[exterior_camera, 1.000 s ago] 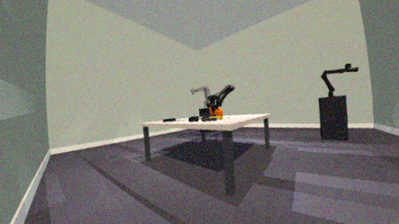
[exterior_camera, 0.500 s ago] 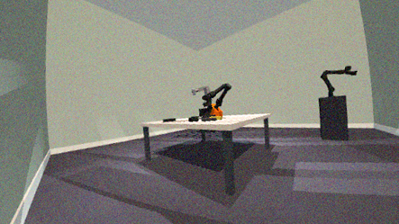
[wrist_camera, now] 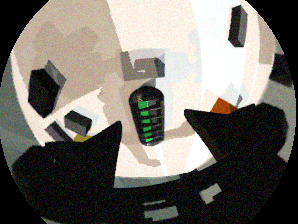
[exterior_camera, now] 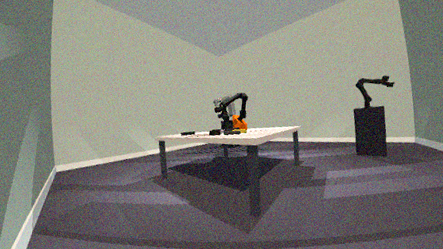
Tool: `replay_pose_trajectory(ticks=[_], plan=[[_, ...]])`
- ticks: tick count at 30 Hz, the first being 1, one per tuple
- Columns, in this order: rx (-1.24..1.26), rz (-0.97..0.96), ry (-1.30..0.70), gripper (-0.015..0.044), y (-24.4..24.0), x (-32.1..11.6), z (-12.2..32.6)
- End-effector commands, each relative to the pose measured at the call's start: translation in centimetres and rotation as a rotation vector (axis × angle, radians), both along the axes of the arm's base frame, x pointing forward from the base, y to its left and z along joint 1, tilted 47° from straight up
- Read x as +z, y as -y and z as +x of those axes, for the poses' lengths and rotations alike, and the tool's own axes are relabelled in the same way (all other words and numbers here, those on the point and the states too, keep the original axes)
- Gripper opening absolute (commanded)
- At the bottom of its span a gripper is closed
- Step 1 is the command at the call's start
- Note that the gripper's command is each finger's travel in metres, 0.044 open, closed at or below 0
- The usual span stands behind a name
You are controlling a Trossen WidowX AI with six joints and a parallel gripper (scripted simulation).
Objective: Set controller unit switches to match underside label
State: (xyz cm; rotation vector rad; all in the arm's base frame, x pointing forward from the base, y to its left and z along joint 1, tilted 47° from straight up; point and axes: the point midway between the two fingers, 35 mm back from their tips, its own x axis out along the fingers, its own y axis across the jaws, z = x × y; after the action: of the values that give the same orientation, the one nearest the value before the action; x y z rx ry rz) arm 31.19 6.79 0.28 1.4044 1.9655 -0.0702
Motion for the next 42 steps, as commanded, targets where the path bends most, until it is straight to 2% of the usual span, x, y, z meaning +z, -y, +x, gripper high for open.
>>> replay_pose_trajectory(ticks=[1, 39, 42], plan=[[0.014, 0.003, -0.004, 0.0440, 0.1, 0.0, 0.3], [0.012, 0.003, -0.003, 0.0440, -4.2, -4.0, 0.0], [0.012, 0.003, -0.003, 0.0361, -4.2, -4.0, 0.0]])
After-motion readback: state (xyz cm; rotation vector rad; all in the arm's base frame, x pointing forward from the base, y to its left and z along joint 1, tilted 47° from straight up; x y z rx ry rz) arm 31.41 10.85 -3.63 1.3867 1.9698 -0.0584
